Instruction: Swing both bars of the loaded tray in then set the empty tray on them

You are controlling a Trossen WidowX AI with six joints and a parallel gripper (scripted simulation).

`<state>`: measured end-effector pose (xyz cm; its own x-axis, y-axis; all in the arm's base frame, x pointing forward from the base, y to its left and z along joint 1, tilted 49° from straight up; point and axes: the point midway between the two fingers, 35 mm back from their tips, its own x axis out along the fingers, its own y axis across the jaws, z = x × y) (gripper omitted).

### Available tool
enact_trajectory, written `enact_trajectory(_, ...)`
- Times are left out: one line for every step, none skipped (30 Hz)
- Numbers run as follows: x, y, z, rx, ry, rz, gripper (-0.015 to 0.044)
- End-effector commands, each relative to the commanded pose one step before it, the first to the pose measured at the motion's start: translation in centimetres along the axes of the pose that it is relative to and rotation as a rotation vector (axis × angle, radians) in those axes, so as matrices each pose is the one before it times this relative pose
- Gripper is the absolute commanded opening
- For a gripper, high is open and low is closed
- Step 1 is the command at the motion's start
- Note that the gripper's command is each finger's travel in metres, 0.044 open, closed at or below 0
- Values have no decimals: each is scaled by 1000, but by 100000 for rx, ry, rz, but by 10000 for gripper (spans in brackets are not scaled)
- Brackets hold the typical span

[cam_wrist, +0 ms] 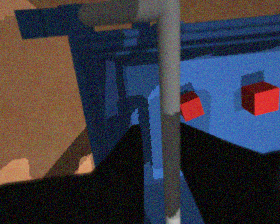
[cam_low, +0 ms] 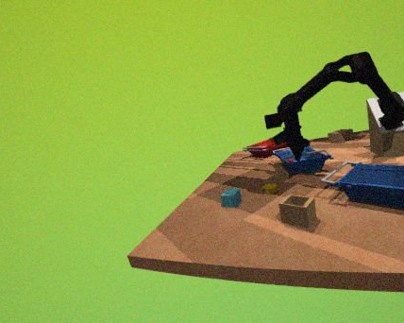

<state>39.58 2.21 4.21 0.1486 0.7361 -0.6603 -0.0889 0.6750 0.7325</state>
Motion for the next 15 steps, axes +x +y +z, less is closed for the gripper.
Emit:
enact_trajectory(-12, -429, 37, -334, -347, 89, 83)
enact_trajectory(-337, 35, 18, 1, 5, -35, 83)
enact_trajectory(-440, 49, 19, 2, 7, -39, 83)
enact_trajectory(-563, 68, 16, 3, 9, -40, 83)
enact_trajectory(-568, 75, 7, 3, 9, -30, 83)
enact_trajectory(-596, 85, -2, 4, 9, -19, 83)
enact_trajectory(-635, 98, -13, 4, 9, -7, 83)
enact_trajectory(-546, 90, -20, 4, 7, 5, 83)
enact_trajectory(-341, 59, -17, 2, 4, 8, 83)
enact_trajectory(-115, 20, -6, 1, 1, 4, 83)
enact_trajectory(0, 0, 0, 0, 0, 0, 83)
enact_trajectory(0, 0, 0, 0, 0, 0, 83)
enact_trajectory(0, 0, 0, 0, 0, 0, 83)
enact_trajectory(702, -247, -46, 508, 251, -282, 83)
enact_trajectory(0, 0, 0, 0, 0, 0, 83)
